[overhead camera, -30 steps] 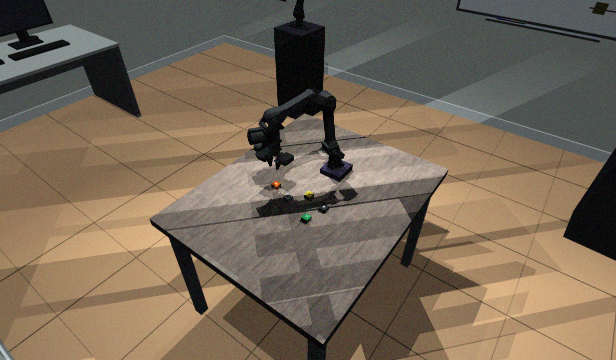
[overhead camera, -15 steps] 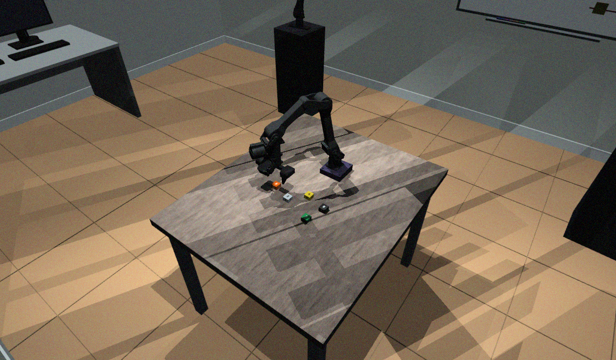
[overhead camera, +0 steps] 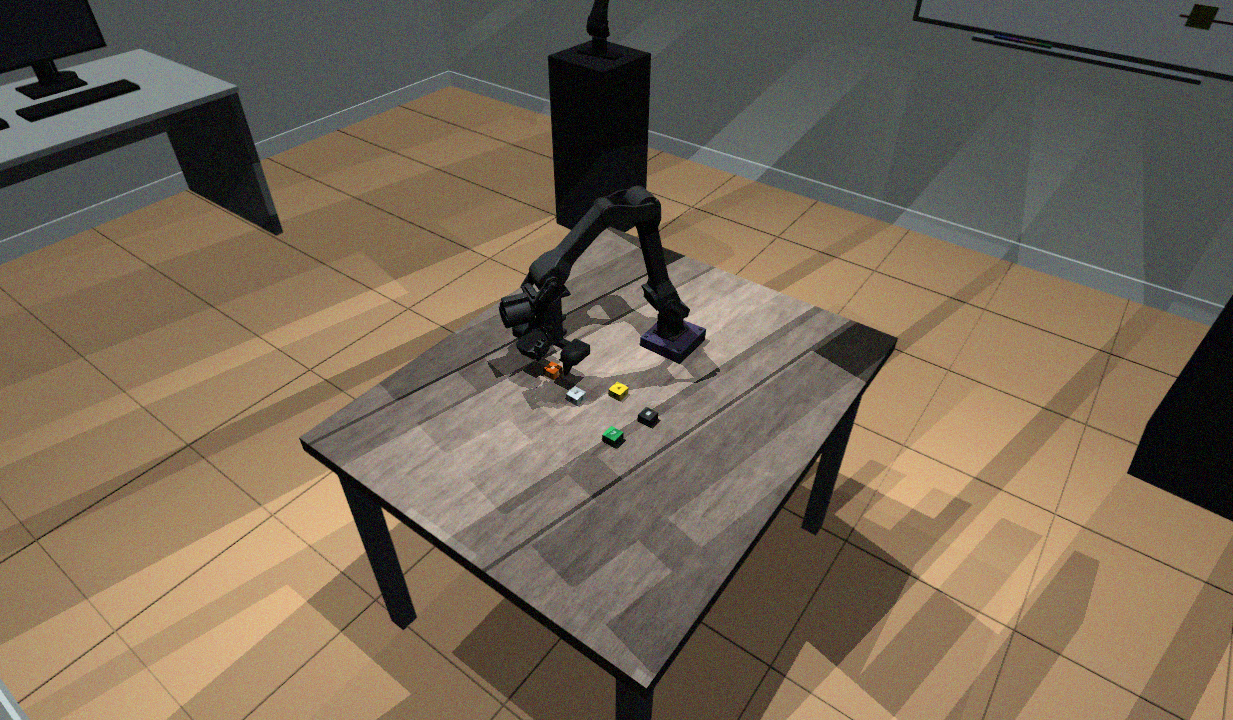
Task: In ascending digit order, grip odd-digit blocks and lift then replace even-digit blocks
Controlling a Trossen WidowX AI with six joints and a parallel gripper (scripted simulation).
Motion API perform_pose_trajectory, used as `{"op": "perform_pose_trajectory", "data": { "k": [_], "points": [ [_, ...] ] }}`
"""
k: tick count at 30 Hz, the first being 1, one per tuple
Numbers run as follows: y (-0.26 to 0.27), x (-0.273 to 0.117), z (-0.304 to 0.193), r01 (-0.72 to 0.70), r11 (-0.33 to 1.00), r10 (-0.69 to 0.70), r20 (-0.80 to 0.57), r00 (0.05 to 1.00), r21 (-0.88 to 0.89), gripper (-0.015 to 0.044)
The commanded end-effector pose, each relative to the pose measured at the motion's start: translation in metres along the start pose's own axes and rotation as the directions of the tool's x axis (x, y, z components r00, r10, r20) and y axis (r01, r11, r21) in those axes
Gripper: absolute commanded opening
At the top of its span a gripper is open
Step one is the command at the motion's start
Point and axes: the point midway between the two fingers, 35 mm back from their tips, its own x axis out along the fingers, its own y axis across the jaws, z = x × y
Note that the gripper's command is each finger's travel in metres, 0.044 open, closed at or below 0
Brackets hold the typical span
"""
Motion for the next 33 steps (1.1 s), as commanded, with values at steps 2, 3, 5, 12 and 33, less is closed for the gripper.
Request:
{"op": "perform_pose_trajectory", "data": {
  "k": [2,3,5,12,33],
  "points": [
    [0.0007,0.0072,0.0002,-0.004,1.000,0.004,0.003,1.000,-0.004,0.0400],
    [0.0007,0.0087,0.0001,-0.004,1.000,0.004,0.003,1.000,-0.004,0.0400],
    [0.0008,0.0115,-0.0001,-0.004,1.000,0.004,0.003,1.000,-0.004,0.0400],
    [0.0009,0.0125,-0.0001,-0.004,1.000,0.004,0.003,1.000,-0.004,0.0269],
    [0.0009,0.0125,-0.0001,-0.004,1.000,0.004,0.003,1.000,-0.004,0.0120]
  ]
}}
